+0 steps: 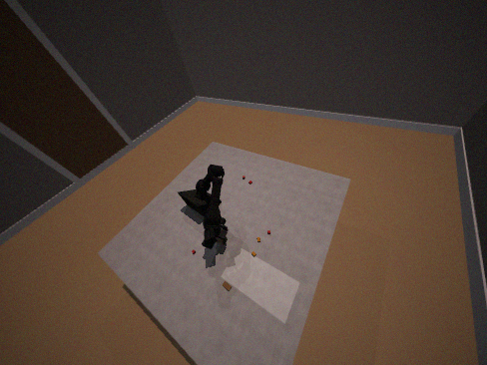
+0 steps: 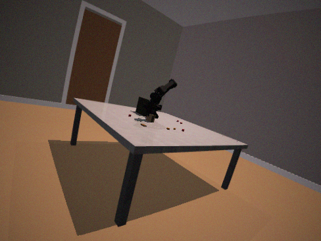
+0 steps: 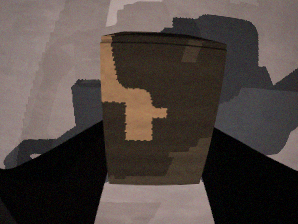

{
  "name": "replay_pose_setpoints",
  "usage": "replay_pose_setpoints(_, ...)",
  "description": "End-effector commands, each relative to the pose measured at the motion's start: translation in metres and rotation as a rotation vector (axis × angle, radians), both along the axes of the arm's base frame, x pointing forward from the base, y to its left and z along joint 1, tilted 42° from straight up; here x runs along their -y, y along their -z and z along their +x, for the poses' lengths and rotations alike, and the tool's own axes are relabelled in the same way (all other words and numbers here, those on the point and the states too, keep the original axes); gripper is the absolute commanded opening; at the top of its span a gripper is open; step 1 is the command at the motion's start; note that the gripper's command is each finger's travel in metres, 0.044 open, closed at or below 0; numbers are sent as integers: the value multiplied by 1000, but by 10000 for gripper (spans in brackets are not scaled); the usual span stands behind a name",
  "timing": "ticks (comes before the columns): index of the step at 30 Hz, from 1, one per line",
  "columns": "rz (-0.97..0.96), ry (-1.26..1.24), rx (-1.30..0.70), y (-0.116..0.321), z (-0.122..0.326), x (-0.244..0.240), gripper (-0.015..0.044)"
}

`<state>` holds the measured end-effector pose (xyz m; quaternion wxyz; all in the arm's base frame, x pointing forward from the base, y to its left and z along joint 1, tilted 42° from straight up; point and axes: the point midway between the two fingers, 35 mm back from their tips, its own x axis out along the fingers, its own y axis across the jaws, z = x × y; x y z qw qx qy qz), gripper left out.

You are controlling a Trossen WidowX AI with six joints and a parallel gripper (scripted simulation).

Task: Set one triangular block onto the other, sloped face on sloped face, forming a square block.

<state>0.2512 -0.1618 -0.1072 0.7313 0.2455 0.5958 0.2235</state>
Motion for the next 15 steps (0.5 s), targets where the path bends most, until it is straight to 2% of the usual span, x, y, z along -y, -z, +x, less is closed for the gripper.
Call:
replay_pose_setpoints(1, 0, 3, -1, 0, 1, 0, 0)
replay_pose_setpoints(12, -1, 2, -5, 0, 1, 0, 0)
replay_pose_setpoints(15, -1, 0, 0, 0, 0, 0, 79)
